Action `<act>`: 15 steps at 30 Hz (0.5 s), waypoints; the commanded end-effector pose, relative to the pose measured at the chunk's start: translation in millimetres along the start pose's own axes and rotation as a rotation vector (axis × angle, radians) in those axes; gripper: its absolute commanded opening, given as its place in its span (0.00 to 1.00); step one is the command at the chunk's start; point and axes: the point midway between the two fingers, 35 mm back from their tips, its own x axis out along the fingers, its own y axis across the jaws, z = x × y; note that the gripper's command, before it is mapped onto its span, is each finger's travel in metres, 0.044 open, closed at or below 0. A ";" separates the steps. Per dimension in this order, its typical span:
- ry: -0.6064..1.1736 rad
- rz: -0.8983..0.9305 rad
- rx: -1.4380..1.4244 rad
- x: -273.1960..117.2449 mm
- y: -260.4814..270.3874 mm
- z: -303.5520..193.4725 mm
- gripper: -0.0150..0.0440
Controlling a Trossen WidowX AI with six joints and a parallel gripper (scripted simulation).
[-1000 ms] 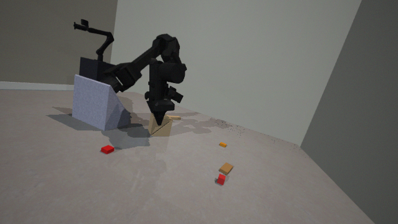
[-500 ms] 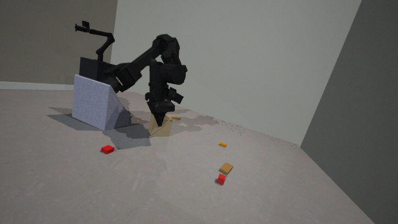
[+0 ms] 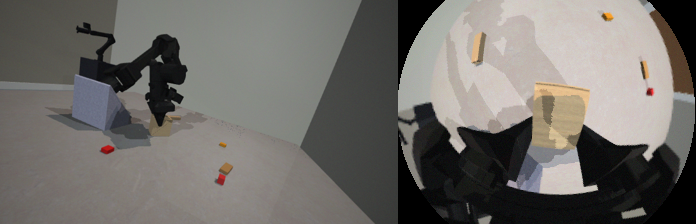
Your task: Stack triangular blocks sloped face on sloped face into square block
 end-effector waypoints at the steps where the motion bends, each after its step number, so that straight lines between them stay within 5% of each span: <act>1: -0.005 -0.001 0.001 0.2 -0.1 0.9 0.25; 15: 0.000 0.000 0.000 1.4 0.1 0.4 0.25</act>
